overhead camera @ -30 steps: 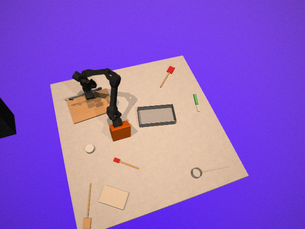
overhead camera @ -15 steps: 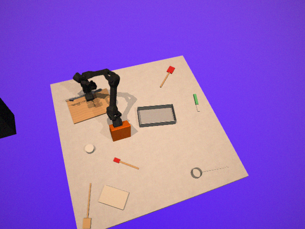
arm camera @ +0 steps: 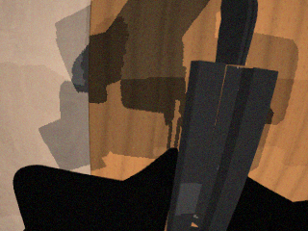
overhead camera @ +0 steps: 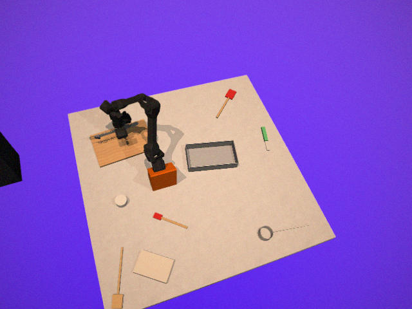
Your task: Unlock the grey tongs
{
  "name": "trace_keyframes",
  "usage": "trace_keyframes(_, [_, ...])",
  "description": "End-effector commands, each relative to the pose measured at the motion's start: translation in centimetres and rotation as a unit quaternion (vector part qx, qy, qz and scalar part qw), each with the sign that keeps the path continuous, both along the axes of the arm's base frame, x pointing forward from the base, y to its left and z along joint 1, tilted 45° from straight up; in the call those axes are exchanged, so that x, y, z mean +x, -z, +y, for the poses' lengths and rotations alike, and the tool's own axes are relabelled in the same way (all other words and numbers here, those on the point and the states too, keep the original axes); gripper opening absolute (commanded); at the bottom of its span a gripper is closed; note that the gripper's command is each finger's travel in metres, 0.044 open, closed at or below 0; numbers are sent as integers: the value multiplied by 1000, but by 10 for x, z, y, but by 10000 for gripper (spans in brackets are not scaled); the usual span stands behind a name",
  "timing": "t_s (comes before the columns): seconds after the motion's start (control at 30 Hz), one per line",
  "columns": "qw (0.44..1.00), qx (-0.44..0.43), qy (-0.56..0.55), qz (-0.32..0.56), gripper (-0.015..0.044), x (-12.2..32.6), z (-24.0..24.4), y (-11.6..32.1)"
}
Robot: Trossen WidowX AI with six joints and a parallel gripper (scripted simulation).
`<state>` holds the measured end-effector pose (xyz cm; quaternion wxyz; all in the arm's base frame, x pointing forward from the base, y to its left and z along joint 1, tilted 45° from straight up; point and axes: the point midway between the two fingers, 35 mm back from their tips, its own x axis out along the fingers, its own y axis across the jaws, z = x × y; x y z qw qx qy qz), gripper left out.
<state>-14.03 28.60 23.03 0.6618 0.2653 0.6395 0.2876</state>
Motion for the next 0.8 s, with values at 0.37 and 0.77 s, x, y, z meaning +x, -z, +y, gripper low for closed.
trace_keyframes(0.37, [1000, -2, -4, -2, -150, 0, 11, 13])
trace_keyframes(0.77, [1000, -1, 0, -2, 165, 2, 11, 12])
